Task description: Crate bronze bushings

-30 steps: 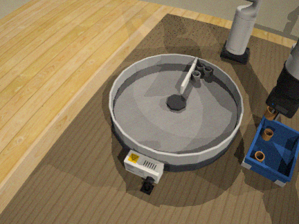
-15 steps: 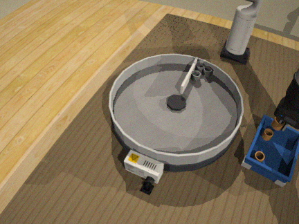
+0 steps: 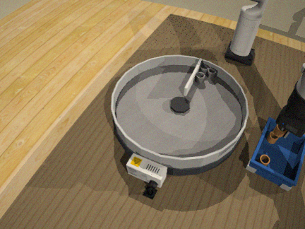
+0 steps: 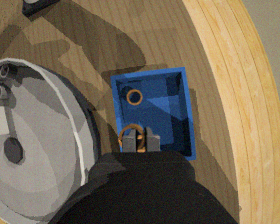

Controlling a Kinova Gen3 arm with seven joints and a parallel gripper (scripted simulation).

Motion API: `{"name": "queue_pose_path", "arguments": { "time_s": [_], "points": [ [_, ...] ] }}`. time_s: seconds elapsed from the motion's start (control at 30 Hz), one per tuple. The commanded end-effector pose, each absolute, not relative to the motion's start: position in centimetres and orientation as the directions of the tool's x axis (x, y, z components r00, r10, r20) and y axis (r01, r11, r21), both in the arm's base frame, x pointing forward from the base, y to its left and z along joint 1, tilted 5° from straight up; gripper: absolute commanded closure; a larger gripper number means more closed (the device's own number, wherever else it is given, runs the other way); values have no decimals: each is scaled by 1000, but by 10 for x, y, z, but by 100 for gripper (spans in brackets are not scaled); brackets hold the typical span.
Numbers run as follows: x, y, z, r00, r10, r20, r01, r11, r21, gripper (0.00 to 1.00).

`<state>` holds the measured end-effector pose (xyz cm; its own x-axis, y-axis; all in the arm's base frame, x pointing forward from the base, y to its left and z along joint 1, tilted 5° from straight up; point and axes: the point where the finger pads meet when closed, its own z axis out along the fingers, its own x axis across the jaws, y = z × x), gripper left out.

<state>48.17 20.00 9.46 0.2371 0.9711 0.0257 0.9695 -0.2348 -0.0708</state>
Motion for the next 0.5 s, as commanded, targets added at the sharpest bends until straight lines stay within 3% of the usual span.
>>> {"name": "queue_pose_path", "arguments": {
  "time_s": [0.0, 0.47],
  "points": [
    [481, 201, 85, 237, 971, 25, 970, -234, -72, 100],
    [479, 202, 67, 236, 971, 25, 970, -234, -73, 100]
  ]
}}
